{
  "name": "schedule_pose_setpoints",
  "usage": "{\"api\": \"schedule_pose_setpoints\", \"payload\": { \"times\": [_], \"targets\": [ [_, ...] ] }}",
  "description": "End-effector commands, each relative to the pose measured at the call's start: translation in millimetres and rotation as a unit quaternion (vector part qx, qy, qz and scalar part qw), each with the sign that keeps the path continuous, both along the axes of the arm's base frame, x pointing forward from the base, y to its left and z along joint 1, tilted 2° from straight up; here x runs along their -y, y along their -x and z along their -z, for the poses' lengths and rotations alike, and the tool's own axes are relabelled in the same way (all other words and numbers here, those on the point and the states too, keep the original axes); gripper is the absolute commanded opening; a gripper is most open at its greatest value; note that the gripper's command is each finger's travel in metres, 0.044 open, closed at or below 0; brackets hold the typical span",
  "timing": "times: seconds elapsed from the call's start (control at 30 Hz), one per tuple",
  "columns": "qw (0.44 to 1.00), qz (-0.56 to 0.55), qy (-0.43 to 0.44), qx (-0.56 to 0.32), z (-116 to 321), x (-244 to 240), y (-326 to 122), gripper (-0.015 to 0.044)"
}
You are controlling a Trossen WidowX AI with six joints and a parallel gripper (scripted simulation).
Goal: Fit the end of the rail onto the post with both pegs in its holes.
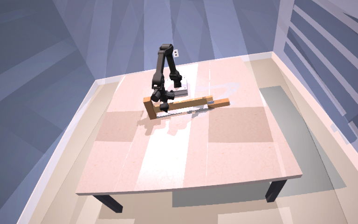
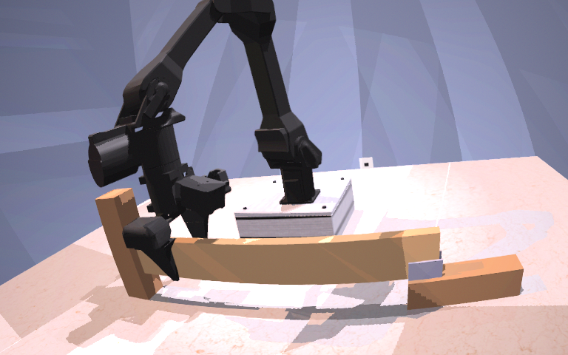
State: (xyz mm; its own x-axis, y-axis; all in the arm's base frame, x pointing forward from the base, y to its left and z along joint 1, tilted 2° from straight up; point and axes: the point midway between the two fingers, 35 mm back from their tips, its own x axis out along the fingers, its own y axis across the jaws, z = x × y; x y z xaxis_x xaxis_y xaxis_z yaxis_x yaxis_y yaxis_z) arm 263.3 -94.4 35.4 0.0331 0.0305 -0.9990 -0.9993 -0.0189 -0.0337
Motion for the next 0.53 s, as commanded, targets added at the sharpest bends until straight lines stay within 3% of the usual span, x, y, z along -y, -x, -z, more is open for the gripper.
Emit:
{"api": "schedule_pose_setpoints", "payload": {
  "times": [0.0, 0.5],
  "targets": [
    [1.0, -0.003, 0.006, 0.01, -23.6, -21.4, -0.5, 0.044],
    [1.0, -0.003, 0.006, 0.01, -25.3, -23.1, -0.2, 0.044]
  ]
}}
